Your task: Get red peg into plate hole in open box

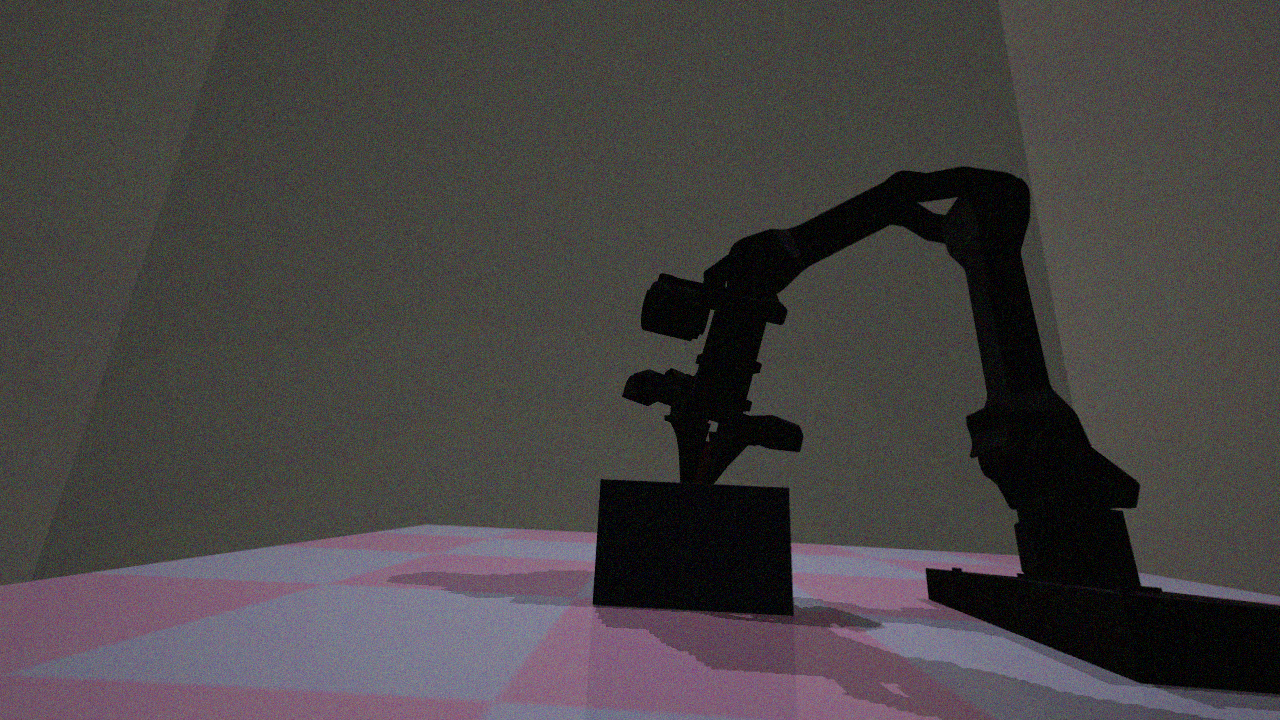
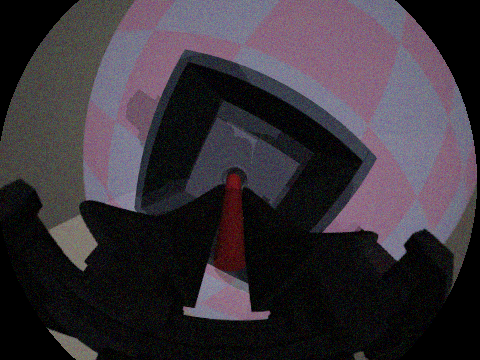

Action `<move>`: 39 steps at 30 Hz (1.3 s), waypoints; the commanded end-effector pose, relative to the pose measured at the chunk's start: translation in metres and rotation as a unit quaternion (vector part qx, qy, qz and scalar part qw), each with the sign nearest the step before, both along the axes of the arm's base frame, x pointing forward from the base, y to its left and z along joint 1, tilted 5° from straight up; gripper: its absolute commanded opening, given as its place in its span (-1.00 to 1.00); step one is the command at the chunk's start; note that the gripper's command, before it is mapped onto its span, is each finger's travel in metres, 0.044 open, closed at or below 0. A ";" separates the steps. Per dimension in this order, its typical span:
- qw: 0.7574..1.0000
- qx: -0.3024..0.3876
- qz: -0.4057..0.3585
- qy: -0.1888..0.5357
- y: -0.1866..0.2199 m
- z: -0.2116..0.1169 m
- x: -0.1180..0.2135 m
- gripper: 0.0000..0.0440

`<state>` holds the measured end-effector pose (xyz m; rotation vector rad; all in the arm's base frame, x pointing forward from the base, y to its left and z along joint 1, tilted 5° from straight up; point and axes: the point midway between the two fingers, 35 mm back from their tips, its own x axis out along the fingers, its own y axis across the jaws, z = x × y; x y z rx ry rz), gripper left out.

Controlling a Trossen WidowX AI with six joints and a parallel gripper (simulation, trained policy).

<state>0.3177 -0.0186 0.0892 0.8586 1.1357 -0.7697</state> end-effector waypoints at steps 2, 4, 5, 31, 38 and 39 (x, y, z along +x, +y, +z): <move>1.000 -0.001 0.009 0.012 -0.003 -0.010 0.004 -0.55; 1.000 -0.004 0.014 0.021 -0.005 -0.013 0.004 -0.39; 0.999 -0.006 0.018 0.026 -0.006 -0.015 0.004 -0.34; 0.997 0.001 0.051 0.051 -0.025 -0.012 0.054 -0.44; 0.997 0.007 0.054 0.062 -0.035 -0.013 0.062 -0.52; 0.996 0.008 0.054 0.064 -0.036 -0.014 0.064 -0.53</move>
